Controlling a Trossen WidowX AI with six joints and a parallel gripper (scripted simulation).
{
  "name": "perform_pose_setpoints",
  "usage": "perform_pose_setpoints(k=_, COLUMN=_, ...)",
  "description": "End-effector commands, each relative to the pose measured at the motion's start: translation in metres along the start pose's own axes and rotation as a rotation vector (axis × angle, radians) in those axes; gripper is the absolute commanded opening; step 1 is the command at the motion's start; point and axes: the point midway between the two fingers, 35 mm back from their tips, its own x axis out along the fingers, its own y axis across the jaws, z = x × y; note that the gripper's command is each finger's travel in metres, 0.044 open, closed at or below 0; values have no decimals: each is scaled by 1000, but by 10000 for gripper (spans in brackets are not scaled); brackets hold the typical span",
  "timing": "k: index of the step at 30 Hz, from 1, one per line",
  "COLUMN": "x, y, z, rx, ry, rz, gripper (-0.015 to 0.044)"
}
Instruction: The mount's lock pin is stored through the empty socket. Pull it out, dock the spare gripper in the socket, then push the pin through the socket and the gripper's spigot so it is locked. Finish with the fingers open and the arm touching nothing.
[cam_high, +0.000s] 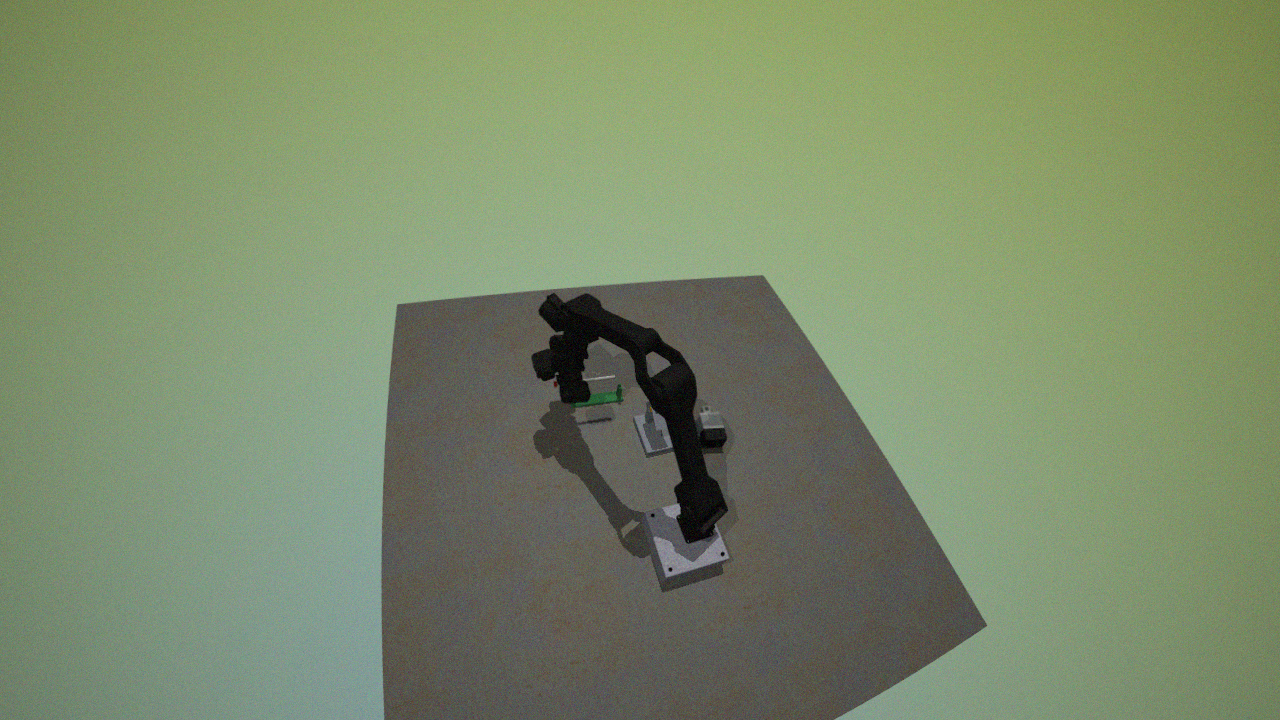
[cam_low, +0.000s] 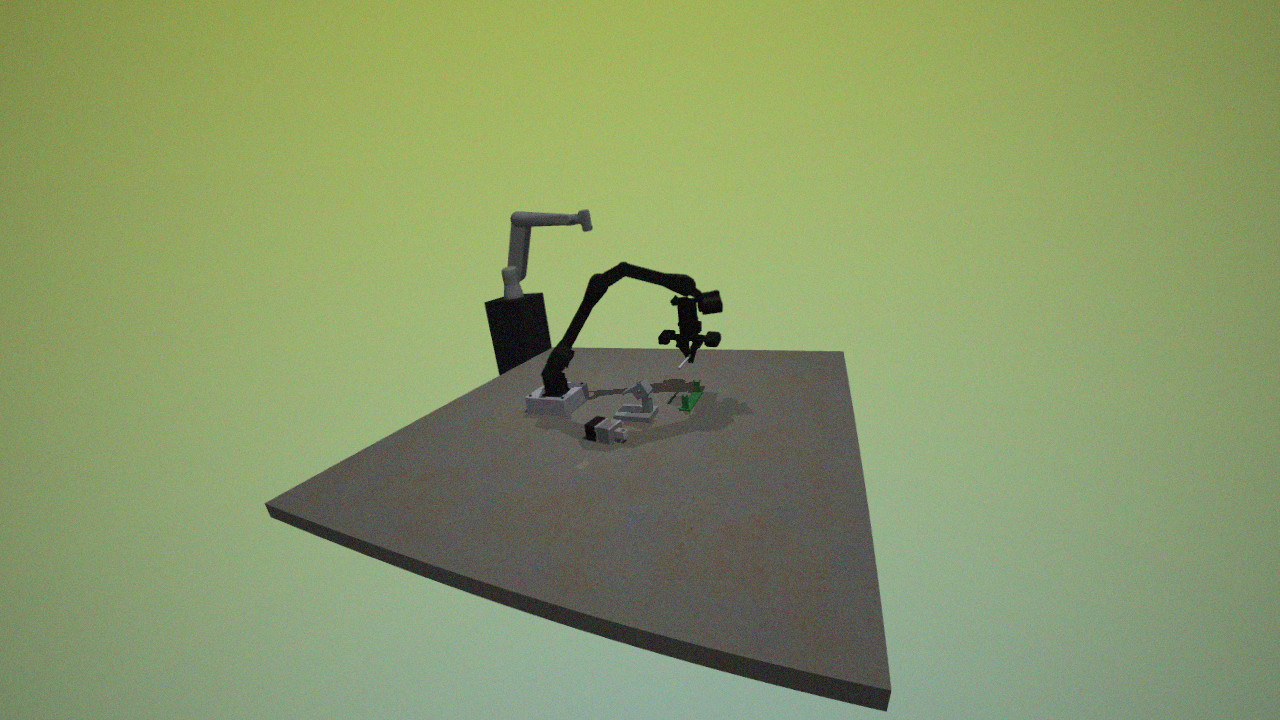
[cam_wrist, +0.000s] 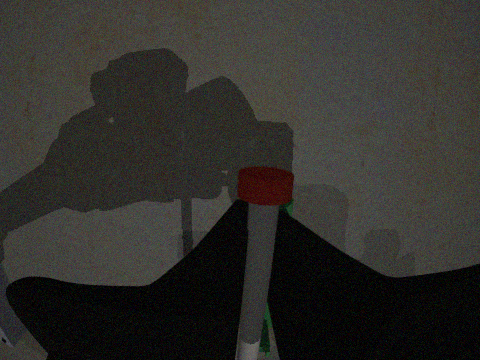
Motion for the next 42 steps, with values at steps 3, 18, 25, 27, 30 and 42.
perform_pose_setpoints(k=3, x=1, y=-14, z=5, rx=9, ry=0, rz=-3, gripper=0)
perform_pose_setpoints(k=18, x=14, y=-22, z=7, rx=12, ry=-2, rz=-4, gripper=0)
perform_pose_setpoints(k=25, x=25, y=-23, z=5, rx=11, ry=-3, rz=-6, gripper=0)
perform_pose_setpoints(k=27, x=29, y=-23, z=5, rx=11, ry=-3, rz=-6, gripper=0)
perform_pose_setpoints(k=30, x=33, y=-23, z=4, rx=11, ry=-3, rz=-7, gripper=0)
perform_pose_setpoints(k=42, x=52, y=-24, z=1, rx=11, ry=-4, rz=-9, gripper=0)
